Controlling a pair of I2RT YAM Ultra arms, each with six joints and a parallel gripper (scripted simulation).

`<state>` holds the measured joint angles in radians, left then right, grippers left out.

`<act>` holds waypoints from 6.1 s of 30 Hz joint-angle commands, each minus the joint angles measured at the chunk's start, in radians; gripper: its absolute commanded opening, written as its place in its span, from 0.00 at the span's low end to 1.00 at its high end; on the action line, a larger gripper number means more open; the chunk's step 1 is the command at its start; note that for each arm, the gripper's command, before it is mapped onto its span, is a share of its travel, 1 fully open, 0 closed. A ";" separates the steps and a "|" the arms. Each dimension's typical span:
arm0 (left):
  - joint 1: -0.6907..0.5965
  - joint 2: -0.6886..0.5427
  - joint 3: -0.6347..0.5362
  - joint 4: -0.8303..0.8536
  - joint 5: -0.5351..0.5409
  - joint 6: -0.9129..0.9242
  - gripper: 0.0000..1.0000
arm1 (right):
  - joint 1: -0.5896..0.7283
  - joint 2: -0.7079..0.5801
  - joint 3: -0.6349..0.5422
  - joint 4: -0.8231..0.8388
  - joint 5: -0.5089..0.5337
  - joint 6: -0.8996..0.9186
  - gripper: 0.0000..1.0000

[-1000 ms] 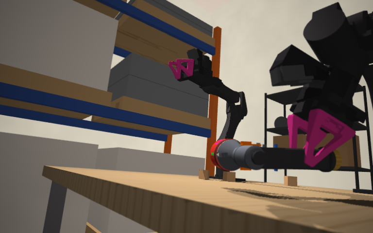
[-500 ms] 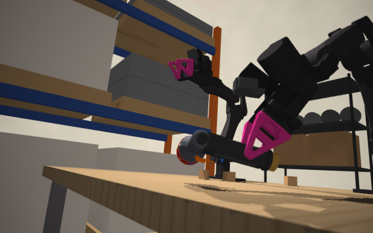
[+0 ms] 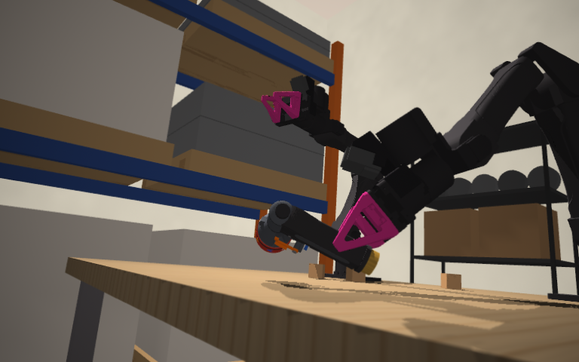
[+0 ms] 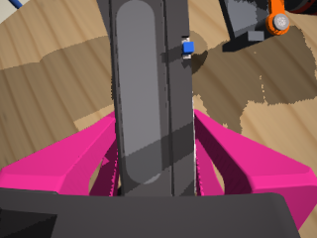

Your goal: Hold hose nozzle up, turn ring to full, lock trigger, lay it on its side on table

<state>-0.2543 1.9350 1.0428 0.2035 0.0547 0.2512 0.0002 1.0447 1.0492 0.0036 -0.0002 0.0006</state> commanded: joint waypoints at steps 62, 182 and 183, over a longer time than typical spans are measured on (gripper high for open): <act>-0.384 0.121 -0.376 1.367 -0.230 -0.228 0.35 | 0.003 0.009 0.052 0.017 0.004 -0.005 0.37; -0.400 0.159 -0.387 1.366 -0.235 -0.233 0.35 | 0.003 0.009 0.052 0.017 0.004 -0.004 0.87; -0.401 0.154 -0.387 1.367 -0.235 -0.233 0.35 | 0.003 0.009 0.052 0.017 0.004 -0.004 0.87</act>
<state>-0.6441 2.0930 0.6125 1.4712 -0.1799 0.0341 0.0002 1.0447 1.0492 0.0036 -0.0002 0.0006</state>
